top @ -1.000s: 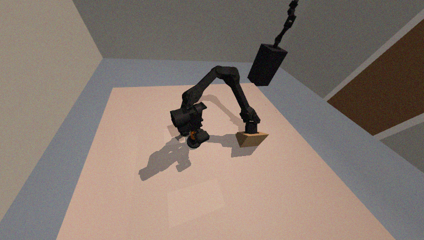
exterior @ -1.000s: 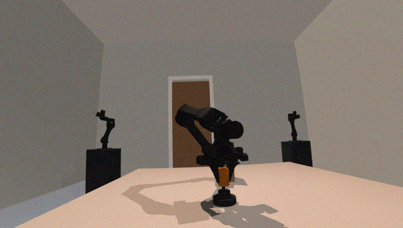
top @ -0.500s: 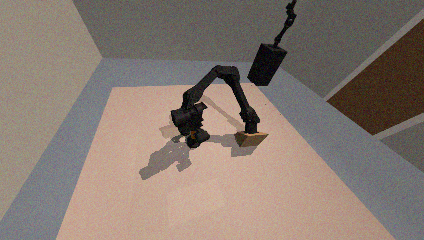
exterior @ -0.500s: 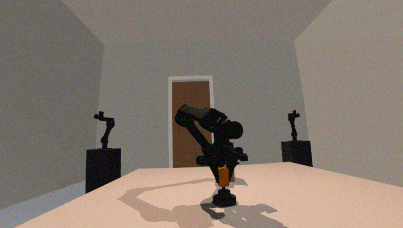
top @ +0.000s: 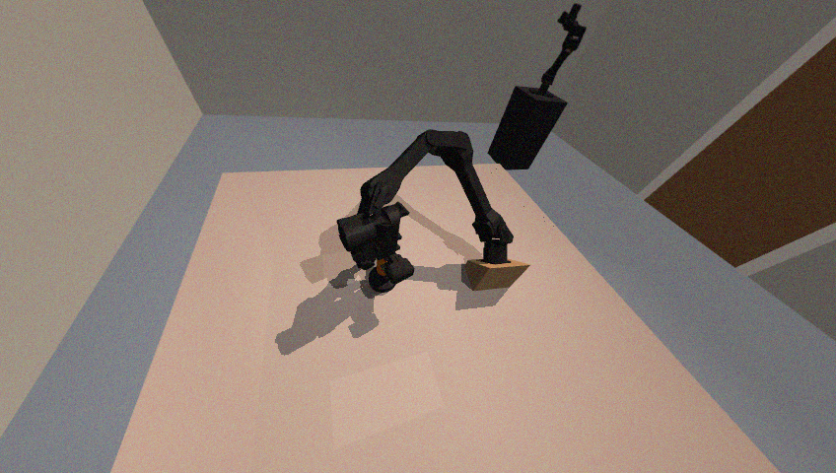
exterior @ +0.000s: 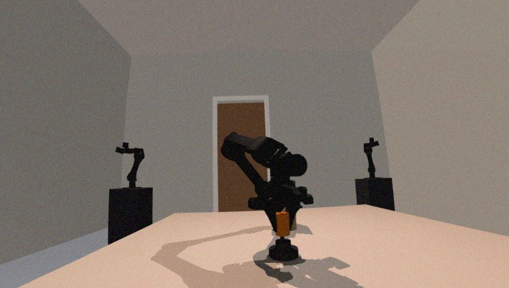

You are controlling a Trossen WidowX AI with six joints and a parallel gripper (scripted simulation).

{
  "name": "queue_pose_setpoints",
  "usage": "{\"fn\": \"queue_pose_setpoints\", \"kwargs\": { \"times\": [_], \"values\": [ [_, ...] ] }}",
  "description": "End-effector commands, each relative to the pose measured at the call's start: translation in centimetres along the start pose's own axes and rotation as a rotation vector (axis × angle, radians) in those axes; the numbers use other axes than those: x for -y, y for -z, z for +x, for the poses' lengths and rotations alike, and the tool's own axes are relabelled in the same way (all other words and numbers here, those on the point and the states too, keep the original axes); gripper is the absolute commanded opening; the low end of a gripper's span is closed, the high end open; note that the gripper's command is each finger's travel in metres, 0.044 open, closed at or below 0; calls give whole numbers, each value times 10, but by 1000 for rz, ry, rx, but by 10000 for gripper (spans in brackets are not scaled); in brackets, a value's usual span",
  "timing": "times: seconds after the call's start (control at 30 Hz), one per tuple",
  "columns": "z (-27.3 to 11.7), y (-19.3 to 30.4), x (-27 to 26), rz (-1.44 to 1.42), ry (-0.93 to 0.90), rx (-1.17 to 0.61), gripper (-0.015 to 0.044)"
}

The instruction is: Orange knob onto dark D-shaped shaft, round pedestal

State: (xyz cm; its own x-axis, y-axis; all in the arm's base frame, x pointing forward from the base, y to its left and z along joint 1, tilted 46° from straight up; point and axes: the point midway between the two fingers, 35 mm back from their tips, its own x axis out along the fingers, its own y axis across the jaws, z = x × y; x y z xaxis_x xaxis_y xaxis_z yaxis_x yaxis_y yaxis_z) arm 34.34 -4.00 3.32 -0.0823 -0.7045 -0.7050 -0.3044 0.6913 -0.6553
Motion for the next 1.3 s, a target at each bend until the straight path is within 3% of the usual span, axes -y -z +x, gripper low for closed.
{"fn": "queue_pose_setpoints", "kwargs": {
  "times": [0.0, 1.27],
  "values": [
    [0, 0, 1, -4, 5, 1, 0],
    [-7, -1, 2, -10, 4, 1, 0]
  ]
}}
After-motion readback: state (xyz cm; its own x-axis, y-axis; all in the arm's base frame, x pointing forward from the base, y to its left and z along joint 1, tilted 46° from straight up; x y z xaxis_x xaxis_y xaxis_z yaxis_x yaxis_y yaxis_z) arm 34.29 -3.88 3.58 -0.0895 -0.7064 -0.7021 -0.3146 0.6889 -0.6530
